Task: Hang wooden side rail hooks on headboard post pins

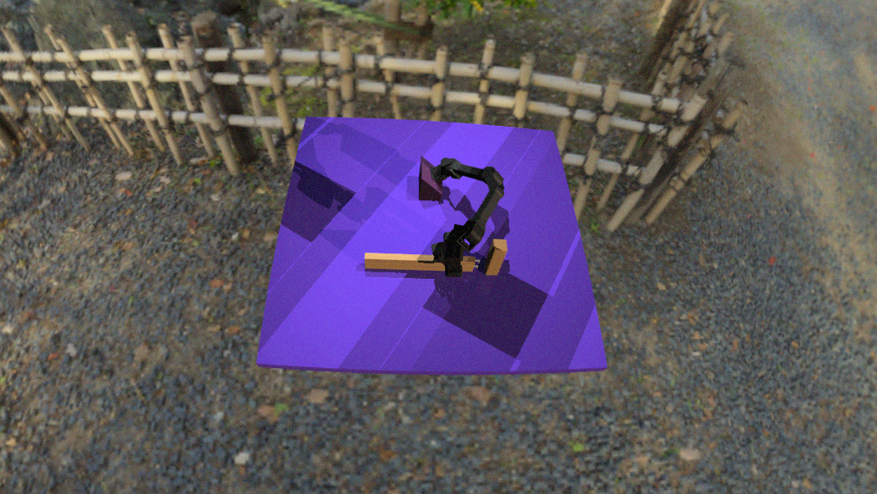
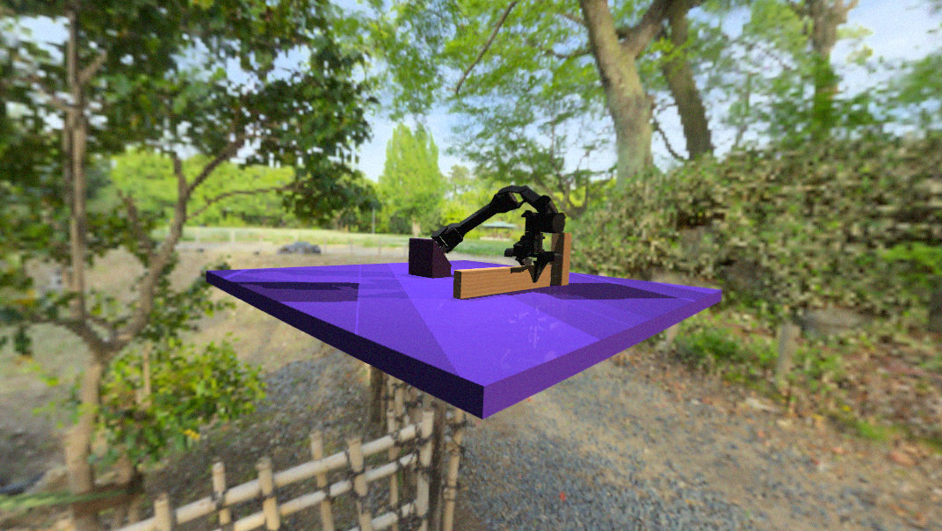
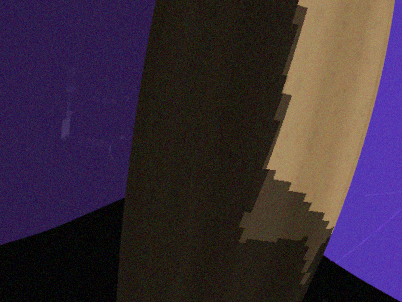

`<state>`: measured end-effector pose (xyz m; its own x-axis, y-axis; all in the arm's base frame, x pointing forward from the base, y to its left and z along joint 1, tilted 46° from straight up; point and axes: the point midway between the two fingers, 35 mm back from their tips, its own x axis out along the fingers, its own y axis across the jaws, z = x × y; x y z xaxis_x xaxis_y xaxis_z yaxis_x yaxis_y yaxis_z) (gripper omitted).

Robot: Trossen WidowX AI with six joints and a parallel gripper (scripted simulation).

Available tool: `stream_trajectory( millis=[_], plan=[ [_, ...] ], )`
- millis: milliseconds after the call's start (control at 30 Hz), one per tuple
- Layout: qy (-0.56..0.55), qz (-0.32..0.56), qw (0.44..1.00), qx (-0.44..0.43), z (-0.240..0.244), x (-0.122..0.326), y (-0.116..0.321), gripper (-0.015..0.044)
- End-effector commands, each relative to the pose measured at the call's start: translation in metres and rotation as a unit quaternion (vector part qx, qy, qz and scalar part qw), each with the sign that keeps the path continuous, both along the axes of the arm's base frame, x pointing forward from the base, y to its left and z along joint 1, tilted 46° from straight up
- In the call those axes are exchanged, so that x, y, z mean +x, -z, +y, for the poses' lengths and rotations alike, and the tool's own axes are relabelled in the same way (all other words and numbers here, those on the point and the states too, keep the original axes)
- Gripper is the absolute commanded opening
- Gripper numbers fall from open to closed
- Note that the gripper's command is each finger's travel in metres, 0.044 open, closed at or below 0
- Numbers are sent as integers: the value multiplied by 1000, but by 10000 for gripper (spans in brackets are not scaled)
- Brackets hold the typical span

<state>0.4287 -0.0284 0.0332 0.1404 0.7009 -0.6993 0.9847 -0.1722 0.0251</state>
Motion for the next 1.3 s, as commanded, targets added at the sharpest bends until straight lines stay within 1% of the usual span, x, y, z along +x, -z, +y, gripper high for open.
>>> stream_trajectory(
  millis=[0,1267],
  plan=[
    [-4,-7,1000,-1,-1,0,-1,0],
    [-4,-7,1000,-1,-6,-1,-5,0]
  ],
)
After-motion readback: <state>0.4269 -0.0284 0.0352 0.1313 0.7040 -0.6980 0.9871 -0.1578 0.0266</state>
